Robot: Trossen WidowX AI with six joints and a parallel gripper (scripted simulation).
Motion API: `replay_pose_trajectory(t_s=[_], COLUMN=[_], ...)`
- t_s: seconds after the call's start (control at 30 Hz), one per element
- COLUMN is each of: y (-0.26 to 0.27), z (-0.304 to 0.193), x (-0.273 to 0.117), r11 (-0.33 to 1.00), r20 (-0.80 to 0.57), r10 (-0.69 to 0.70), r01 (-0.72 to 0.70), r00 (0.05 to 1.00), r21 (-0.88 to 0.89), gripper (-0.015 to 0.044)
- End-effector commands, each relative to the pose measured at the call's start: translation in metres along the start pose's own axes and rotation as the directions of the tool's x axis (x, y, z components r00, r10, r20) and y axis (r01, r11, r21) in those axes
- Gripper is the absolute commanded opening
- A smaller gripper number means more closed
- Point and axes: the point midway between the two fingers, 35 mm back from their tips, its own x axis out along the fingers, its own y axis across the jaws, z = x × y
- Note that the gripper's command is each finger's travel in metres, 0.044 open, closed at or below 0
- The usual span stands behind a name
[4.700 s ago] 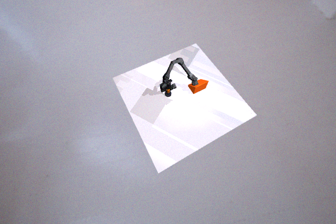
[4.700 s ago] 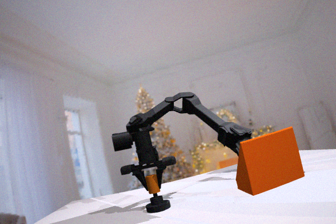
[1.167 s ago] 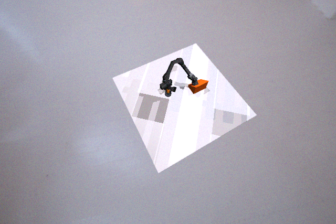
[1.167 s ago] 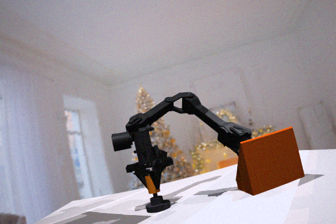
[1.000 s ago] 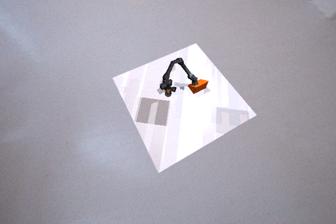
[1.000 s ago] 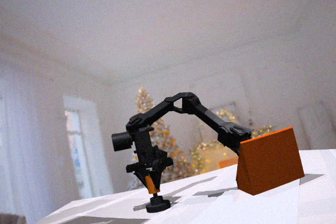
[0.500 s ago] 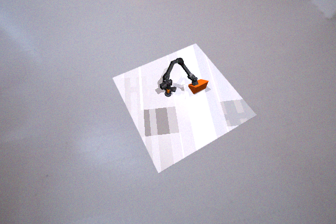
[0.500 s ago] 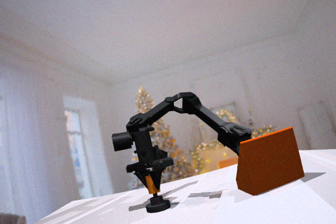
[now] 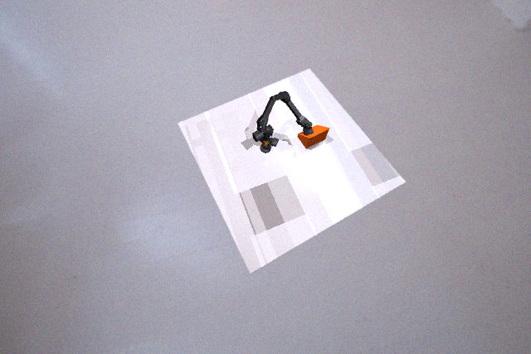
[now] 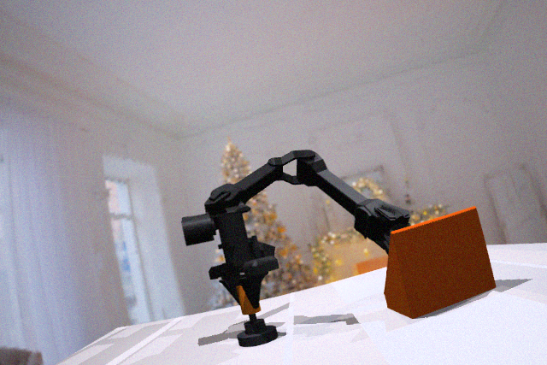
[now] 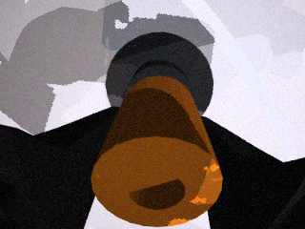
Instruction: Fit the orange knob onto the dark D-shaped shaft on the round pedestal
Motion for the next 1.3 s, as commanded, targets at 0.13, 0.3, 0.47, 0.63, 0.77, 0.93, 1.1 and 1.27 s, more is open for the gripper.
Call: replay_pose_trajectory(t_s=[0.13, 0.3, 0.47, 0.63, 0.77, 0.93, 1.1, 1.27], y=[0.0001, -0.0007, -0.0006, -0.0005, -0.0002, 0.0005, 0.0006, -0.0003], z=[-0.0009, -0.0005, -0.0002, -0.0002, -0.0007, -0.0010, -0.0006, -0.0002], x=[0.0012, 0.0010, 0.0031, 0.0029, 0.0004, -0.0017, 0.0000, 0.0017], r11=[0.998, 0.998, 0.998, 0.998, 0.998, 0.997, 0.968, 0.965], r20=[-0.002, -0.002, -0.001, -0.001, -0.002, -0.002, -0.002, -0.001], r10=[0.000, -0.001, 0.000, 0.000, -0.001, -0.001, 0.000, 0.000], r01=[0.001, 0.001, 0.001, 0.001, 0.001, 0.001, 0.001, 0.001], r00=[1.000, 1.000, 1.000, 1.000, 1.000, 1.000, 1.000, 1.000], r21=[0.055, 0.055, 0.055, 0.055, 0.055, 0.081, 0.251, 0.261], gripper=[0.0000, 0.0000, 0.0000, 0.0000, 0.0000, 0.0000, 0.0000, 0.0000])
